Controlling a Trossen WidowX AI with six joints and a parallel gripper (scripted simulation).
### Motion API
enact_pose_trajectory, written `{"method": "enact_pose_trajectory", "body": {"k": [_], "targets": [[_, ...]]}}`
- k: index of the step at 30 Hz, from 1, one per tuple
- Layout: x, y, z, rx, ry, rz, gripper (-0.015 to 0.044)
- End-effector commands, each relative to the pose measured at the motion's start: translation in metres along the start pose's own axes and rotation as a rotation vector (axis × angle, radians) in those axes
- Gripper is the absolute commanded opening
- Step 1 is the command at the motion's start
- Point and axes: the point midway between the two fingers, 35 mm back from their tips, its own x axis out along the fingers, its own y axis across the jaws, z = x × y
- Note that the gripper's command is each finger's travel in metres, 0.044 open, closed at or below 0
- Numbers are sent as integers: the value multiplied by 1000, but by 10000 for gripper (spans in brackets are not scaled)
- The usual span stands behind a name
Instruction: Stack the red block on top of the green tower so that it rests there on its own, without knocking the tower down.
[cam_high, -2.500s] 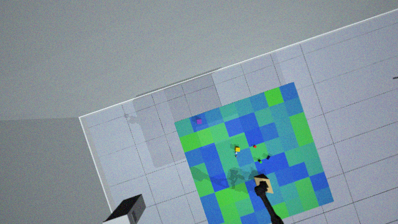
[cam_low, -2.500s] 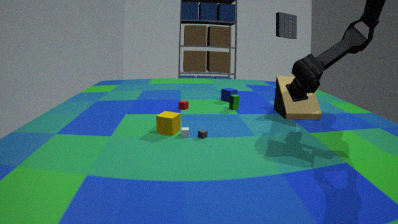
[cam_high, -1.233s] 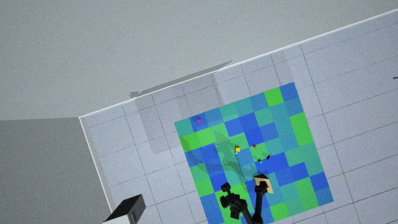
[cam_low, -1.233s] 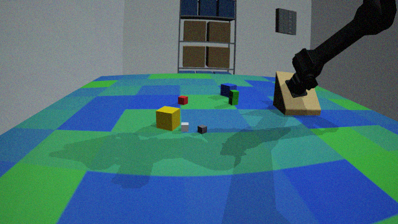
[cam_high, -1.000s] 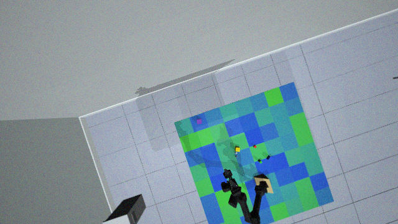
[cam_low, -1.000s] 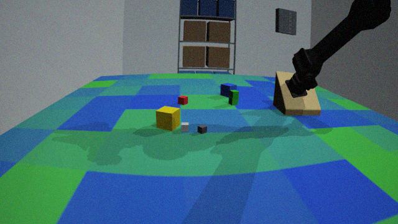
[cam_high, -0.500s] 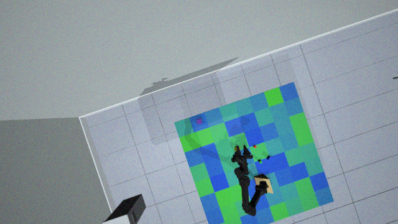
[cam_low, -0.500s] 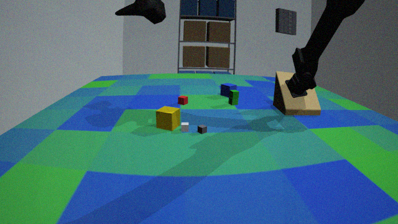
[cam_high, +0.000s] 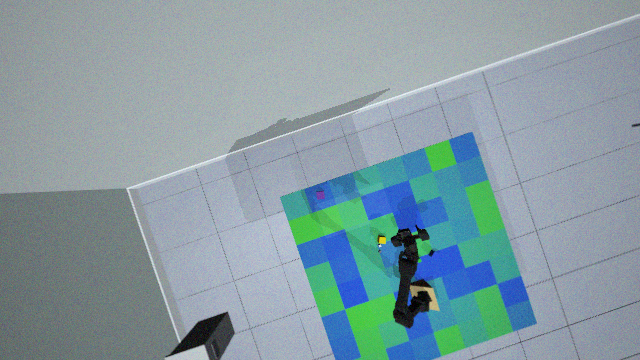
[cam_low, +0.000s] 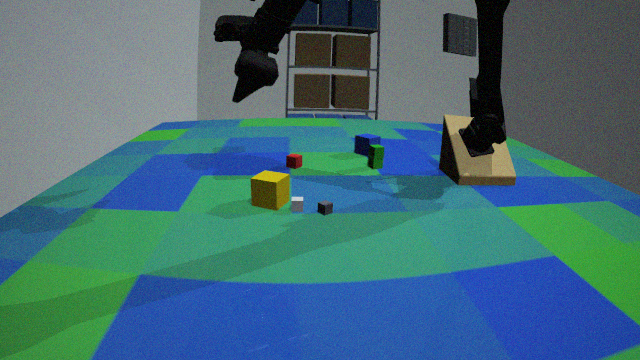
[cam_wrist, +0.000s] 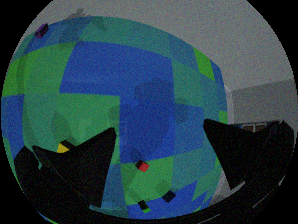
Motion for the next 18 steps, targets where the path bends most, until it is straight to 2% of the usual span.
{"method": "enact_pose_trajectory", "body": {"k": [1, 11, 18], "targets": [[23, -8, -41, 228, 174, 104, 440], [44, -10, -119, 772, 548, 296, 440], [42, -6, -124, 809, 572, 307, 440]]}}
